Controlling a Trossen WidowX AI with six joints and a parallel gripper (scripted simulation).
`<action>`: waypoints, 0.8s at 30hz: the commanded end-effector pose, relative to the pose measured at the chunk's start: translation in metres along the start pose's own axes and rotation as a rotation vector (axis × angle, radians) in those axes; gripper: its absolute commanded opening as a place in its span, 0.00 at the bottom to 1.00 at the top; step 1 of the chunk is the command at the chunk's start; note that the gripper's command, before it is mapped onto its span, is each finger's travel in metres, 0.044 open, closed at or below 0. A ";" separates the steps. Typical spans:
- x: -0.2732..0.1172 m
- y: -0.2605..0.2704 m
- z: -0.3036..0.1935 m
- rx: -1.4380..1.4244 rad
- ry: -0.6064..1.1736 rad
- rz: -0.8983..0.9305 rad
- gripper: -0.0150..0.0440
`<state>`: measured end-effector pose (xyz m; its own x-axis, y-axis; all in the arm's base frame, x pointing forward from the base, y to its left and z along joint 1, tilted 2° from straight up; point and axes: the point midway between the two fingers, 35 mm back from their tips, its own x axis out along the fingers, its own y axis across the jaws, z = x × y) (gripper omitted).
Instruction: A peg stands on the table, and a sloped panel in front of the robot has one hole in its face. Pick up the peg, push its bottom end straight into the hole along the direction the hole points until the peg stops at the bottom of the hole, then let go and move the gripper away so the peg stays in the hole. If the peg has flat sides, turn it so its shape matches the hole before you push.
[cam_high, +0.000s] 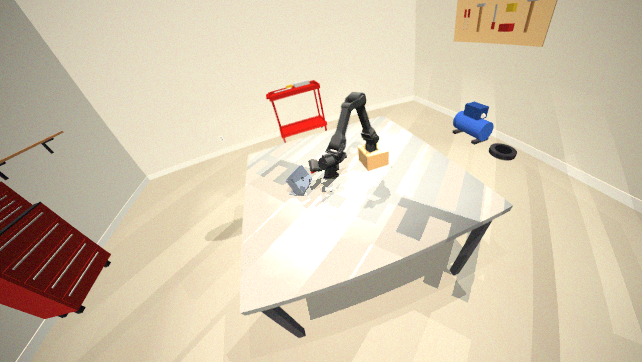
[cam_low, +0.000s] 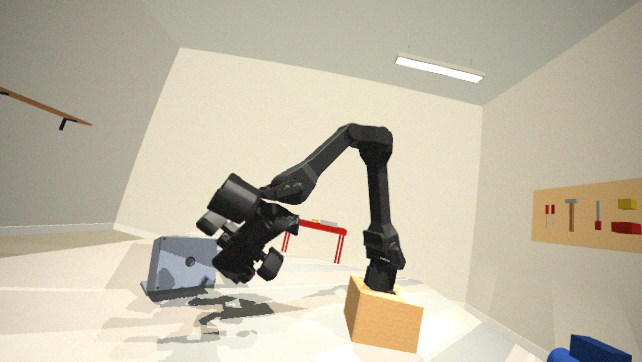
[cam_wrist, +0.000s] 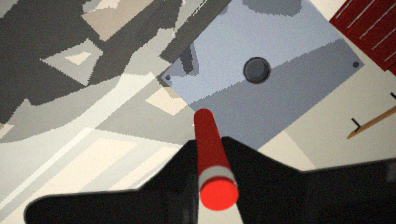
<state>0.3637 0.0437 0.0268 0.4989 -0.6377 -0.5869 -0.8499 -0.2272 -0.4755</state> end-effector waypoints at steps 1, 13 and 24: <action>-0.005 -0.002 0.003 -0.022 0.012 -0.026 0.25; -0.018 -0.006 0.015 -0.077 0.035 -0.090 0.25; -0.030 -0.008 0.024 -0.124 0.058 -0.149 0.25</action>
<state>0.3601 0.0783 0.0310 0.5985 -0.6311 -0.4935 -0.7941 -0.3863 -0.4691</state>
